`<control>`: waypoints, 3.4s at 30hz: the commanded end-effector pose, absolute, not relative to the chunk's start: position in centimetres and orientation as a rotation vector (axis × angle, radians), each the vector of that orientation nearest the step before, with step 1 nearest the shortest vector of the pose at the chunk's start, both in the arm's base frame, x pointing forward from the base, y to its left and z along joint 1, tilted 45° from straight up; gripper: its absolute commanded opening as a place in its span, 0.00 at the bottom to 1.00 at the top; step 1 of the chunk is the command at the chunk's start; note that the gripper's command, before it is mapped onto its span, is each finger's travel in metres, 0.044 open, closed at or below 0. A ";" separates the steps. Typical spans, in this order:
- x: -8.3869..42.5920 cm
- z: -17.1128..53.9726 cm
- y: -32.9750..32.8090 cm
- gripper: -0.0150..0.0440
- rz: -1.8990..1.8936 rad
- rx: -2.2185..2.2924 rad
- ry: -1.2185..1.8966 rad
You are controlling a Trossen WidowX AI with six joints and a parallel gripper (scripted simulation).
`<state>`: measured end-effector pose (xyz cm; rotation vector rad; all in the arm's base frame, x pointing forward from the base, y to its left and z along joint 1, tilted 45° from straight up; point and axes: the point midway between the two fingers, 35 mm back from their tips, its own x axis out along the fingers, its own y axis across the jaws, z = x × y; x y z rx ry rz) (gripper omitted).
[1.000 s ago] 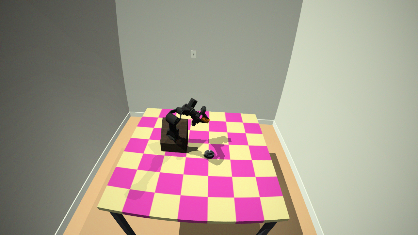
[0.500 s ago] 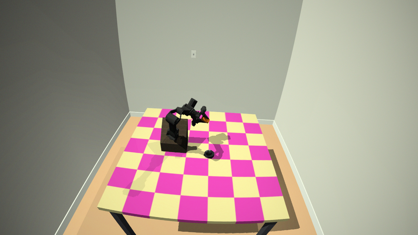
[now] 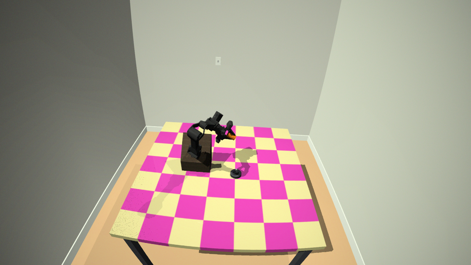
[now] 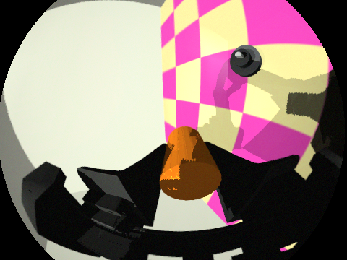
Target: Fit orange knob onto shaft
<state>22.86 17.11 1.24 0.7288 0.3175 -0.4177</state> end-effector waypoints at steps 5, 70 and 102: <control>23.5 0.4 16.6 0.25 -0.544 0.722 0.371; 28.7 -14.4 3.1 0.25 -1.370 0.549 0.666; 28.6 -13.6 3.9 0.75 -1.374 0.556 0.667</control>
